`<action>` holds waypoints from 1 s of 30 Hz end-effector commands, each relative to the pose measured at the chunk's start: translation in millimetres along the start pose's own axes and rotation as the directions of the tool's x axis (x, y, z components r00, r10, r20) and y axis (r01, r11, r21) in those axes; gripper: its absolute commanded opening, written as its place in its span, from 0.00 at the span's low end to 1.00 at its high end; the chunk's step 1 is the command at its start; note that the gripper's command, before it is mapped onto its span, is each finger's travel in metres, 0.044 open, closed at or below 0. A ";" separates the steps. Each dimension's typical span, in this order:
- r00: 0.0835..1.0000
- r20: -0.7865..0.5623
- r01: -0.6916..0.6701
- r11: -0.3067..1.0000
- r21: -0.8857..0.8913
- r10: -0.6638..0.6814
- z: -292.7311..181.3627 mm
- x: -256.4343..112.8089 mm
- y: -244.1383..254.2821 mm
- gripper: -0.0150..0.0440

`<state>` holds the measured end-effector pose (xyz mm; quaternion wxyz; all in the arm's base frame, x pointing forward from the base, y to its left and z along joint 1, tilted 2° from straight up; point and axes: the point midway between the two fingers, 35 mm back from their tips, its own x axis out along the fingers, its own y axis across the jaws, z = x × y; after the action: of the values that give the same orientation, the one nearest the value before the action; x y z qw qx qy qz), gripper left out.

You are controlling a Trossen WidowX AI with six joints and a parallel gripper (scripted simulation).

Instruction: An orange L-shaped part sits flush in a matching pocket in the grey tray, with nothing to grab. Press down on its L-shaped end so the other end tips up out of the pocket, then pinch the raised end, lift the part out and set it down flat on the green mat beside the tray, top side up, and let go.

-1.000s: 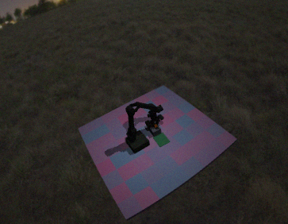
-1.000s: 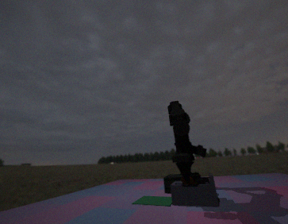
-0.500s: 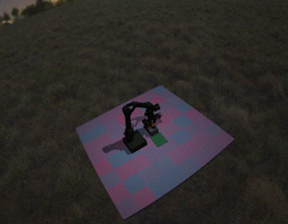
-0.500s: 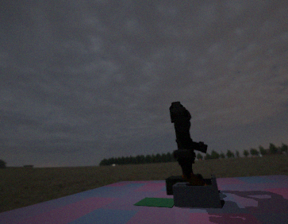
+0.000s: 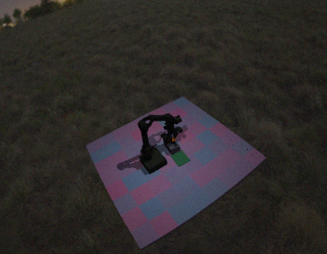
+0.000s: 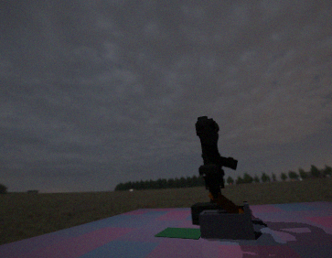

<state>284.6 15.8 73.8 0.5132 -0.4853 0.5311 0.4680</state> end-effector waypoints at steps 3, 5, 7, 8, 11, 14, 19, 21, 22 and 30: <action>1.000 0.008 0.009 1.000 -0.001 -0.009 1.4 -12.9 -1.6 0.25; 1.000 0.008 0.009 1.000 -0.001 -0.009 1.4 -16.1 -1.5 0.25; 1.000 0.008 0.009 1.000 -0.001 -0.009 1.4 -19.2 -1.5 0.25; 1.000 0.008 0.009 1.000 -0.001 -0.009 1.3 -20.8 -1.5 0.25; 1.000 0.008 0.009 1.000 -0.001 -0.009 1.3 -25.6 -1.5 0.25; 1.000 0.008 0.009 1.000 -0.001 -0.009 1.3 -30.5 -1.4 0.25; 1.000 0.008 0.009 1.000 -0.001 -0.009 1.2 -38.6 -1.4 0.25; 1.000 0.008 0.009 1.000 -0.001 -0.009 1.2 -41.7 -1.3 0.25; 1.000 0.008 0.009 1.000 -0.001 -0.009 1.2 -43.2 -1.3 0.25; 1.000 0.008 0.009 1.000 -0.001 -0.009 1.1 -46.6 -1.2 0.25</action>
<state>284.9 17.7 116.6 0.5140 -0.4868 0.5281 0.4691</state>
